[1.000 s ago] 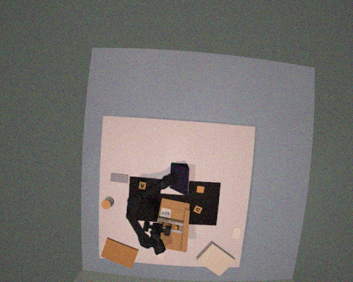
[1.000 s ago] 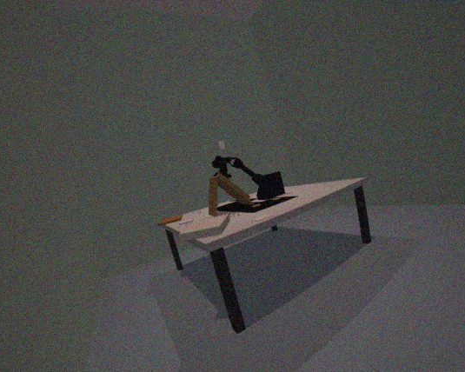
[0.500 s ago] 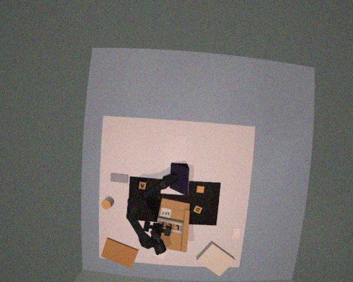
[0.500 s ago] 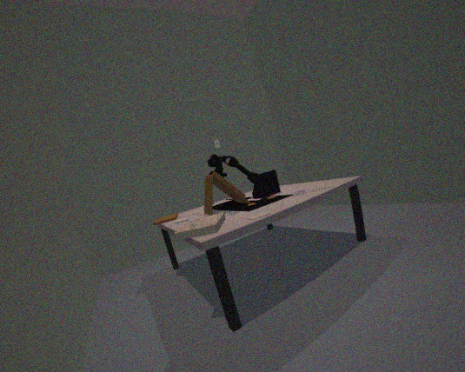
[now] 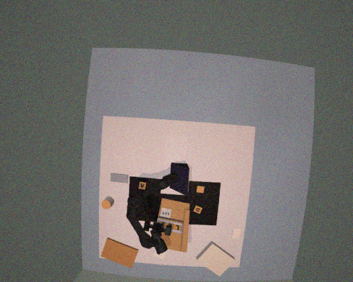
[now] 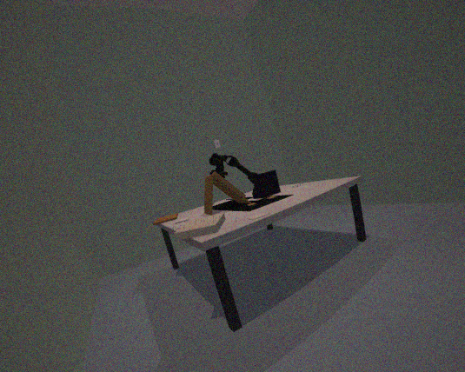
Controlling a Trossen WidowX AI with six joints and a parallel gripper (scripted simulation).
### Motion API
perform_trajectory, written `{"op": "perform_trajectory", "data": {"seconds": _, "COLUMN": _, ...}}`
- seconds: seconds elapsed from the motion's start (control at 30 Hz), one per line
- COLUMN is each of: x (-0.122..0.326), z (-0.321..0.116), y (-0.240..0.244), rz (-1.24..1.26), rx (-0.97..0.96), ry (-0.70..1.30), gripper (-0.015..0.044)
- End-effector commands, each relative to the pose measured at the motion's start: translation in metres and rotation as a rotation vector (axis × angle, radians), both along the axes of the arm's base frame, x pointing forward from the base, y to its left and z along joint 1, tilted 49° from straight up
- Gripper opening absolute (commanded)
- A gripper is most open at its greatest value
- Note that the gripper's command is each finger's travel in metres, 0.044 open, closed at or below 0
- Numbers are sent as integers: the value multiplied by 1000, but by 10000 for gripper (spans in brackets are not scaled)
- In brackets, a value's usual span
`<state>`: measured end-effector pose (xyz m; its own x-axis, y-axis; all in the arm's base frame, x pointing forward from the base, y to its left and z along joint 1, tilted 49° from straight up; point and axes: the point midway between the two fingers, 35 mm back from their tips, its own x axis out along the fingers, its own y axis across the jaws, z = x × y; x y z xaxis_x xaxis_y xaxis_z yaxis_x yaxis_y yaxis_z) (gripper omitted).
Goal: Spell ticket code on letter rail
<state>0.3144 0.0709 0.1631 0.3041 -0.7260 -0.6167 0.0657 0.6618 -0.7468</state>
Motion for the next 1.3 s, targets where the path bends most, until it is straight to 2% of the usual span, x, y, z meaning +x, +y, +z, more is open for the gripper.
{"op": "perform_trajectory", "data": {"seconds": 0.0, "x": -6, "z": 2, "y": 3, "rz": -2, "rx": 5, "ry": 0, "gripper": 0}}
{"op": "perform_trajectory", "data": {"seconds": 0.33, "x": -15, "z": 5, "y": 7, "rz": -2, "rx": 5, "ry": 1, "gripper": 0}}
{"op": "perform_trajectory", "data": {"seconds": 0.53, "x": -28, "z": -1, "y": 38, "rz": 90, "rx": -43, "ry": -70, "gripper": 158}}
{"op": "perform_trajectory", "data": {"seconds": 0.9, "x": -107, "z": -17, "y": 140, "rz": 467, "rx": -53, "ry": -411, "gripper": 440}}
{"op": "perform_trajectory", "data": {"seconds": 1.27, "x": -119, "z": -19, "y": 150, "rz": 517, "rx": -35, "ry": -456, "gripper": 440}}
